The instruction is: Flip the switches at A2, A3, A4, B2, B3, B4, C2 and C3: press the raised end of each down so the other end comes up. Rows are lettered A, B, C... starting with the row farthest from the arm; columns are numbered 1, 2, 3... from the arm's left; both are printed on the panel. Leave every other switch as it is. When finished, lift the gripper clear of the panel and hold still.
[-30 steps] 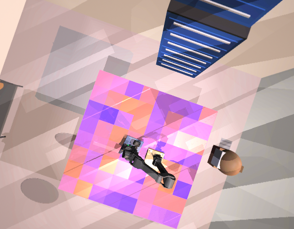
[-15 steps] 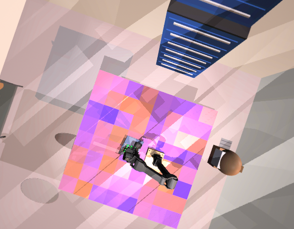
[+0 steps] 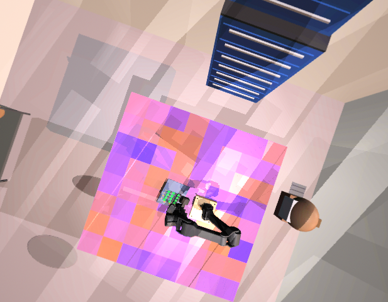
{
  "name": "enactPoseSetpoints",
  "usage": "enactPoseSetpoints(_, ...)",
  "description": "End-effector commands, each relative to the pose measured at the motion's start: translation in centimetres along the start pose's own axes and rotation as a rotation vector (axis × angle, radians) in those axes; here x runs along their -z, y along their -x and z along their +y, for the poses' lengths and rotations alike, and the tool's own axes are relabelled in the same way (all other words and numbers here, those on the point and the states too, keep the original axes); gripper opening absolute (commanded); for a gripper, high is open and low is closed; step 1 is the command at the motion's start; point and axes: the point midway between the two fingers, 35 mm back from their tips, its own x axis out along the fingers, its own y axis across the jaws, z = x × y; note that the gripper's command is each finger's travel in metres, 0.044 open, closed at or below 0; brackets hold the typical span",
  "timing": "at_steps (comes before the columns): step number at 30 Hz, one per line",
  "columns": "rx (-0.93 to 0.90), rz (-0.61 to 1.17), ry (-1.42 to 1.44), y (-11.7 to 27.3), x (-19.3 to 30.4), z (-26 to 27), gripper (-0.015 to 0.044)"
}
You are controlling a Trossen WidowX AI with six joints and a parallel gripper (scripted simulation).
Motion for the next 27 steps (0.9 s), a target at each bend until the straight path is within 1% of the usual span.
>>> enactPoseSetpoints(1, 0.009, -0.003, -0.009, 0.0, 1.1, 0.7, 0.0000)
enactPoseSetpoints(3, 0.009, -0.001, -0.009, -0.3, 1.1, 0.7, 0.0000)
enactPoseSetpoints(6, 0.009, 0.020, -0.009, -3.3, 1.0, 0.6, 0.0000)
enactPoseSetpoints(7, 0.009, 0.022, -0.009, -3.5, 1.0, 0.6, 0.0000)
enactPoseSetpoints(17, 0.009, 0.022, -0.009, -3.5, 1.0, 0.6, 0.0000)
enactPoseSetpoints(21, 0.009, 0.022, -0.009, -4.5, 1.1, 0.6, 0.0000)
enactPoseSetpoints(27, 0.009, 0.022, -0.009, -4.7, 1.0, 0.6, 0.0000)
